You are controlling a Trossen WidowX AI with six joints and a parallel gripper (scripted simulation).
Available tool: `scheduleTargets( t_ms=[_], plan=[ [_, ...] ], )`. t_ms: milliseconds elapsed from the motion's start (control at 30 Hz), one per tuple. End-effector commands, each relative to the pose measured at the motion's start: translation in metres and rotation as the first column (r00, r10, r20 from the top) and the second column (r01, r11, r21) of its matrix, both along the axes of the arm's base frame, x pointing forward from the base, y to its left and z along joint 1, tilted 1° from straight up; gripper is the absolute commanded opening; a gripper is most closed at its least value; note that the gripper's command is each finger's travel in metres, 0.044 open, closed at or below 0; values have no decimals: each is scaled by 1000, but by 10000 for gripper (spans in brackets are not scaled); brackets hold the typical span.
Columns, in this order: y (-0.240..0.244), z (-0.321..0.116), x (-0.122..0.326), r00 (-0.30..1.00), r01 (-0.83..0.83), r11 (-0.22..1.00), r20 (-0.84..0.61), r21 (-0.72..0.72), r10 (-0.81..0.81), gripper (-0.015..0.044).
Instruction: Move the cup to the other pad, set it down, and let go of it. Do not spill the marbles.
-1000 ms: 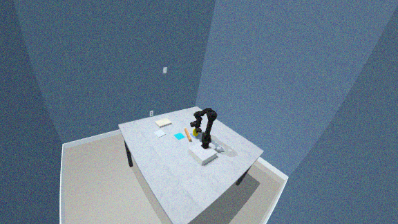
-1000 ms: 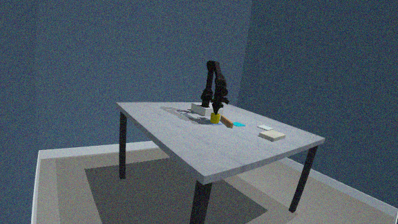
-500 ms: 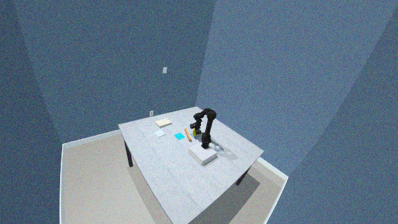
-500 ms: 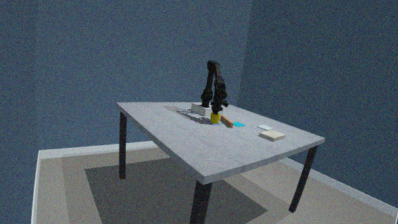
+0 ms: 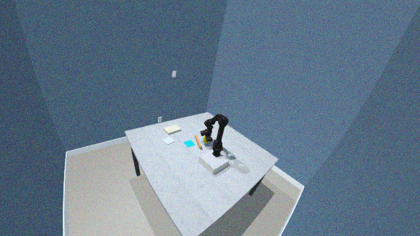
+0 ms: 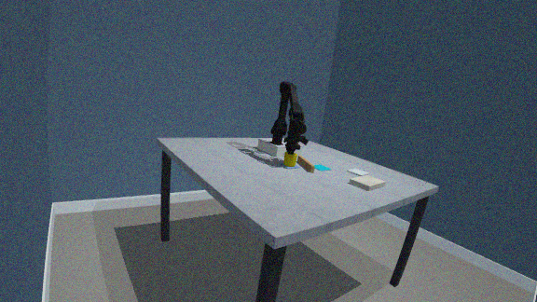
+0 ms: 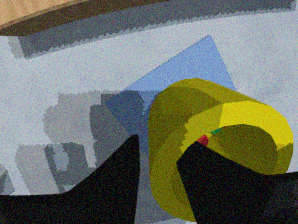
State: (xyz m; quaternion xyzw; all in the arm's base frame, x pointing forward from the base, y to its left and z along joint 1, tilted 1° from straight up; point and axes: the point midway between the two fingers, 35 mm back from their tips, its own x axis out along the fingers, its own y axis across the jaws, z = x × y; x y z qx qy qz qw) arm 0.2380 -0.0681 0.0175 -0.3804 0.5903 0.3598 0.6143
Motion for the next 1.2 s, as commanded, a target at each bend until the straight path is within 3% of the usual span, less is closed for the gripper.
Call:
scheduleTargets(
  t_ms=[0,367,1167],
  plan=[
    [0,0,0,1000,0,1000,1,0,0,80],
    [0,0,0,1000,0,1000,1,0,0,0],
    [3,64,-2,1000,-4,1000,-3,-4,4,0]
  ],
)
